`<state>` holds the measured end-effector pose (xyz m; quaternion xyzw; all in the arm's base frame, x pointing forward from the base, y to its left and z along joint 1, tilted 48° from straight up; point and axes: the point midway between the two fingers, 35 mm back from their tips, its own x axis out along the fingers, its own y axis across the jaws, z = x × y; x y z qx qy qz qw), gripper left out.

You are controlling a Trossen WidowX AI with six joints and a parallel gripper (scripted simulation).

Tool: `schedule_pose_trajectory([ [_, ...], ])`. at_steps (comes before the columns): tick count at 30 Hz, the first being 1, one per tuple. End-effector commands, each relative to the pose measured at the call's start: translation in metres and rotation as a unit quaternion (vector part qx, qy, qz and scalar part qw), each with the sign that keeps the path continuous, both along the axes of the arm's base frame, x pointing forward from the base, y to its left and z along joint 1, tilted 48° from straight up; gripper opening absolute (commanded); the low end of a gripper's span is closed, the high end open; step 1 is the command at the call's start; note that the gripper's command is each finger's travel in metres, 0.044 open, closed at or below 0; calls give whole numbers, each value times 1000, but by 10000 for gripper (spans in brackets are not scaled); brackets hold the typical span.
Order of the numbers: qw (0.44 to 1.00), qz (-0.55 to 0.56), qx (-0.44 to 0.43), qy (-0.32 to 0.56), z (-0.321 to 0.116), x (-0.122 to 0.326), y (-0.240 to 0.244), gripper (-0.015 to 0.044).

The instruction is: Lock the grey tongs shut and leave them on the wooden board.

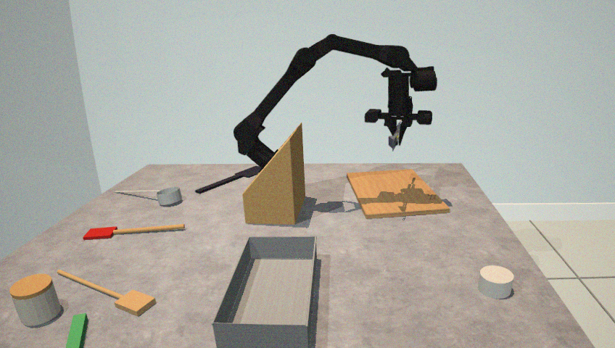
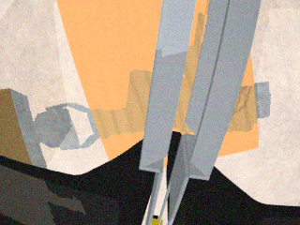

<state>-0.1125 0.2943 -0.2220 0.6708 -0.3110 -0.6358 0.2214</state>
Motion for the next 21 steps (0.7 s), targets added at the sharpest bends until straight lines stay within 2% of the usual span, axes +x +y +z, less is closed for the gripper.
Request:
schedule_pose_trajectory([
  [1, 999, 19, -7, 26, 0, -28, -10, -150],
  [5, 998, 34, -14, 45, 0, -51, -21, -150],
  [13, 998, 28, -15, 51, -1, -51, -22, -150],
  [21, 988, -66, -27, 137, -10, -45, -27, -150],
])
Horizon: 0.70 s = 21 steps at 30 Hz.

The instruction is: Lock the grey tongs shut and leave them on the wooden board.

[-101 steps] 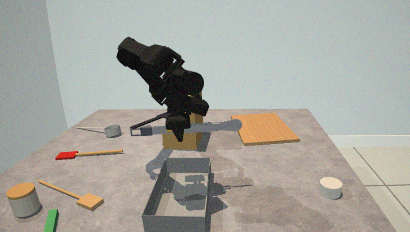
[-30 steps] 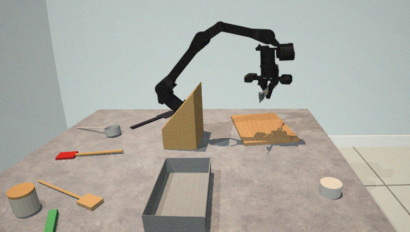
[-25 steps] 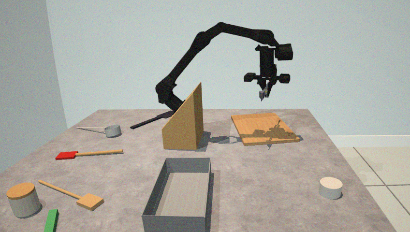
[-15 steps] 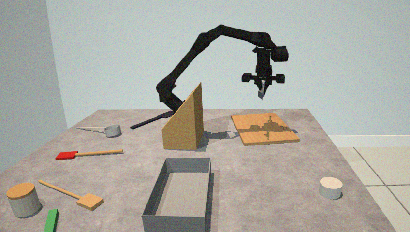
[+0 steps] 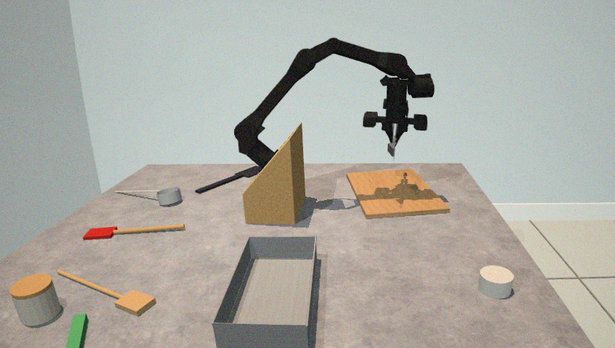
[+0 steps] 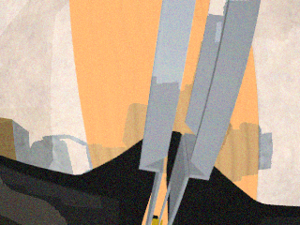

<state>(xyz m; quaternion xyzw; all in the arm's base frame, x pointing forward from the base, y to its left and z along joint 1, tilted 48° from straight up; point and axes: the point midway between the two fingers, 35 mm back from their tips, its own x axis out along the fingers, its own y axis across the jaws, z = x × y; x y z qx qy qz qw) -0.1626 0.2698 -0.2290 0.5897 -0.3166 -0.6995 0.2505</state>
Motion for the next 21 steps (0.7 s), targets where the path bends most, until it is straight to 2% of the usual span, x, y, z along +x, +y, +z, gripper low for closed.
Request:
schedule_pose_trajectory([
  [1, 997, -57, -12, 49, -4, 6, -3, -150],
  [9, 970, -181, -14, 159, -6, 15, -3, -150],
  [21, 894, -336, 15, 295, 4, 33, 3, -150],
])
